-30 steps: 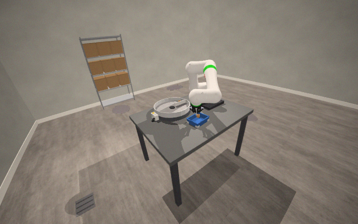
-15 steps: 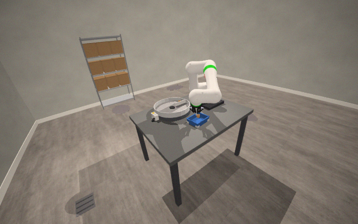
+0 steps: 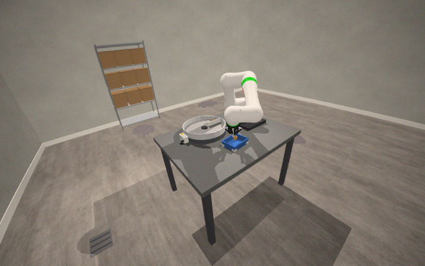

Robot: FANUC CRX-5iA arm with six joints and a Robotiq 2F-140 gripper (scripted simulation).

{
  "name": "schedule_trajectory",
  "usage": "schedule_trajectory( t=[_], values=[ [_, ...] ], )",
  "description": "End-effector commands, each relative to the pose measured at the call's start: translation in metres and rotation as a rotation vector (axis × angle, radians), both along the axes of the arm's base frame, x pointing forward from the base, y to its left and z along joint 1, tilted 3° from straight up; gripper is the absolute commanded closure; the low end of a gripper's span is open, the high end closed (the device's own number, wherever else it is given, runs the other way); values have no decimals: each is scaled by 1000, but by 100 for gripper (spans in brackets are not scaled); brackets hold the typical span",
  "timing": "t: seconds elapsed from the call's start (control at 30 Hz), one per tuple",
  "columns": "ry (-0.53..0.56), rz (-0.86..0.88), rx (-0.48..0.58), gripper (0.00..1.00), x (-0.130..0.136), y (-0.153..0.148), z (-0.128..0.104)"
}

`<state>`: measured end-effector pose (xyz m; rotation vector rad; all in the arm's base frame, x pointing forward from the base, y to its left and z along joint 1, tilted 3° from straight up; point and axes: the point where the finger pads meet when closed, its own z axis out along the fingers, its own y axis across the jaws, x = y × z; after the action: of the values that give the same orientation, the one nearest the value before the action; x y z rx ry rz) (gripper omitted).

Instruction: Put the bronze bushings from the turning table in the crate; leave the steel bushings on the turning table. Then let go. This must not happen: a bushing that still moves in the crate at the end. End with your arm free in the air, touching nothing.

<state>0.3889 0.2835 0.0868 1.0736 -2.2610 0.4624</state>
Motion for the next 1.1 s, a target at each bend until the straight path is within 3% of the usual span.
schedule_trajectory(
  t=[0.0, 0.47, 1.07],
  values=[
    [0, 0, 0, 100, 0, 0, 0],
    [0, 0, 0, 100, 0, 0, -3],
    [0, 0, 0, 100, 1, -1, -27]
  ],
)
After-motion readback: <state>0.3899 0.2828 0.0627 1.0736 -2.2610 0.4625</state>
